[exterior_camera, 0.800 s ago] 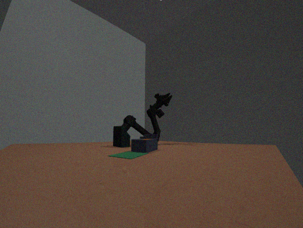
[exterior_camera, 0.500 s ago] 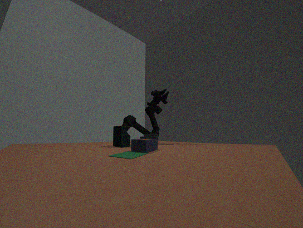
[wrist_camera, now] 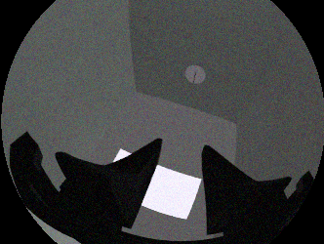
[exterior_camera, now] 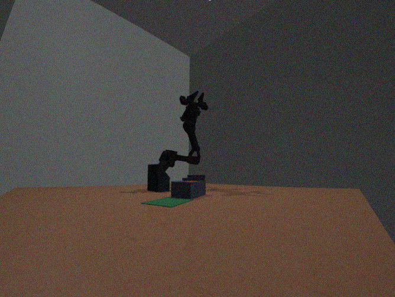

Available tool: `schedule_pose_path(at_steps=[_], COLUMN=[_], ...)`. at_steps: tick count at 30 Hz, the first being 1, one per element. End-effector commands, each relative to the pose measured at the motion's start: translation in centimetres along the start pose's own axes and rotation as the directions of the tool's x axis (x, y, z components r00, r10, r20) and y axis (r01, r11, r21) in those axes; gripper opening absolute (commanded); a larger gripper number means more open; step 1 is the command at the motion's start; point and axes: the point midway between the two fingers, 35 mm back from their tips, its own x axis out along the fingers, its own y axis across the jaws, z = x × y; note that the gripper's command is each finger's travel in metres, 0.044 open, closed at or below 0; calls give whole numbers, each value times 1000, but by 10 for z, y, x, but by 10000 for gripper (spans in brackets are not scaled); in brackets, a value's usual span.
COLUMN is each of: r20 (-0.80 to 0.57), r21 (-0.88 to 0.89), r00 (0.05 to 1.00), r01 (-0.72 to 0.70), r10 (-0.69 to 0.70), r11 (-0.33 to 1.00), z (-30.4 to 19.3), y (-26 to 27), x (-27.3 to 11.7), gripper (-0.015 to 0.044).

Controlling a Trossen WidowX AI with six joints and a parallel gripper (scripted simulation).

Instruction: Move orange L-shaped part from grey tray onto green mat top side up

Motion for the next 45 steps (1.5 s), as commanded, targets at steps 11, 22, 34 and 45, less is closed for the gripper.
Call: schedule_pose_path(at_steps=[11,22,34,45], r20=[796,957,856,856], r21=[544,-162,-269,-271], r00=[574,-283,-517,-517], r01=[-818,-707,-467,-467], r10=[193,65,13,11], r11=[189,-689,-842,-842], z=[212,353,370,432], y=[104,93,80,81], x=[39,-63,-99,-136], gripper=[180,180,180,180])
